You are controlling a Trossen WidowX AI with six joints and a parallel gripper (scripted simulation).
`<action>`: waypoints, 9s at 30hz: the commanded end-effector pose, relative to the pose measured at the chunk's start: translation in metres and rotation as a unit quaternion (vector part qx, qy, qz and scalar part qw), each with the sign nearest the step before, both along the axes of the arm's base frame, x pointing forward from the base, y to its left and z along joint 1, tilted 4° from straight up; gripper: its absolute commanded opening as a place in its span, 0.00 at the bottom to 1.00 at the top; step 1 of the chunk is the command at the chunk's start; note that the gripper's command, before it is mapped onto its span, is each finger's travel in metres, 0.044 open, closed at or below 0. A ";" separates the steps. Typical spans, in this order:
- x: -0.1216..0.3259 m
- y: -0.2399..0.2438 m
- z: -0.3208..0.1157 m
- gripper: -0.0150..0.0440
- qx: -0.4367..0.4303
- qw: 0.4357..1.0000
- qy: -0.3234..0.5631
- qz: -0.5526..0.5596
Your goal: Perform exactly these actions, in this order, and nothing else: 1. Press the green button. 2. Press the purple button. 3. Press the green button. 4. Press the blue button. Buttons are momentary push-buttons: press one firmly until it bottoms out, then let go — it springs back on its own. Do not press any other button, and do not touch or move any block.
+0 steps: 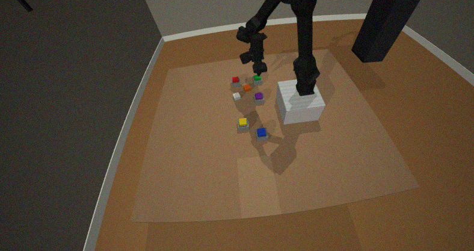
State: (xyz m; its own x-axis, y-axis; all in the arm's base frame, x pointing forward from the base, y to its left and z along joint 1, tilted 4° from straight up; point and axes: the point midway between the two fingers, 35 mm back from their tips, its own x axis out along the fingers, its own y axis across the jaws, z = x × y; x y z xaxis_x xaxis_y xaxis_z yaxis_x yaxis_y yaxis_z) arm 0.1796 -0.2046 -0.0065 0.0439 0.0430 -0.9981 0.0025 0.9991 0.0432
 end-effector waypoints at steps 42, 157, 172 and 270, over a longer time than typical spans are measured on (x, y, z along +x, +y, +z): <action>0.003 0.001 -0.036 0.29 -0.003 1.000 -0.004 -0.002; 0.018 0.138 0.003 0.29 0.004 1.000 -0.006 -0.002; 0.015 0.133 0.065 0.29 0.003 1.000 -0.006 -0.002; 0.043 0.051 0.064 0.29 -0.006 1.000 -0.003 -0.003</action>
